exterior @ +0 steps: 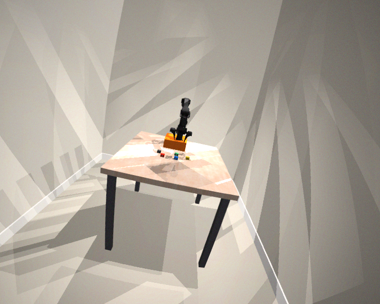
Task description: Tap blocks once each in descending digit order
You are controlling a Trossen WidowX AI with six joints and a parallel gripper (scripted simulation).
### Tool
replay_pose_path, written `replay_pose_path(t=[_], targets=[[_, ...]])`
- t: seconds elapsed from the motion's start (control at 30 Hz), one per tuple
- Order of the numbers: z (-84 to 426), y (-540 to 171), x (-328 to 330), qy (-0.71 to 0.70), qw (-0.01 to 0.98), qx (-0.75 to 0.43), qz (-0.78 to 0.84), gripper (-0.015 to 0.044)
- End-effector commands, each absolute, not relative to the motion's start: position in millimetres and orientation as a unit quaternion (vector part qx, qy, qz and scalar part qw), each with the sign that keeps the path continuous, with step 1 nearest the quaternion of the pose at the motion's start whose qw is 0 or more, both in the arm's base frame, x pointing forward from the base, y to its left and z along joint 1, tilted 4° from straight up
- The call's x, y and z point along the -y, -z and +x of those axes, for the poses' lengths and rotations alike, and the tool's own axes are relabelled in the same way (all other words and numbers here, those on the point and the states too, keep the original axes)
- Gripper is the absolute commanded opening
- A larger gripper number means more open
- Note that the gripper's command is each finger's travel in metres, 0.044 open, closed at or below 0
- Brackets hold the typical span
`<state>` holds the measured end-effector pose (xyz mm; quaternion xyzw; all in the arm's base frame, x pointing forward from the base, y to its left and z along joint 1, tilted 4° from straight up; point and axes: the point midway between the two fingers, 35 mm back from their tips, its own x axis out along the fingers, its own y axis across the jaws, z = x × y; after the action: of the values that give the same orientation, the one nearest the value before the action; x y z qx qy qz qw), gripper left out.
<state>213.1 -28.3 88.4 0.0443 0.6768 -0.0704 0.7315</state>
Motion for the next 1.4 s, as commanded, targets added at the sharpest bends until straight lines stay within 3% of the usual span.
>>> replay_pose_path(t=[0.0, 0.2, 0.87, 1.2, 1.37], targets=[[238, -89, 2, 0.067, 0.734, -0.675, 0.040, 0.0400], [269, -88, -64, 0.066, 0.732, -0.677, 0.044, 0.0400], [269, -88, -66, 0.066, 0.732, -0.677, 0.045, 0.0400], [302, -95, 37, 0.069, 0.733, -0.676, 0.042, 0.0400], [303, -95, 46, 0.069, 0.733, -0.676, 0.041, 0.0400]])
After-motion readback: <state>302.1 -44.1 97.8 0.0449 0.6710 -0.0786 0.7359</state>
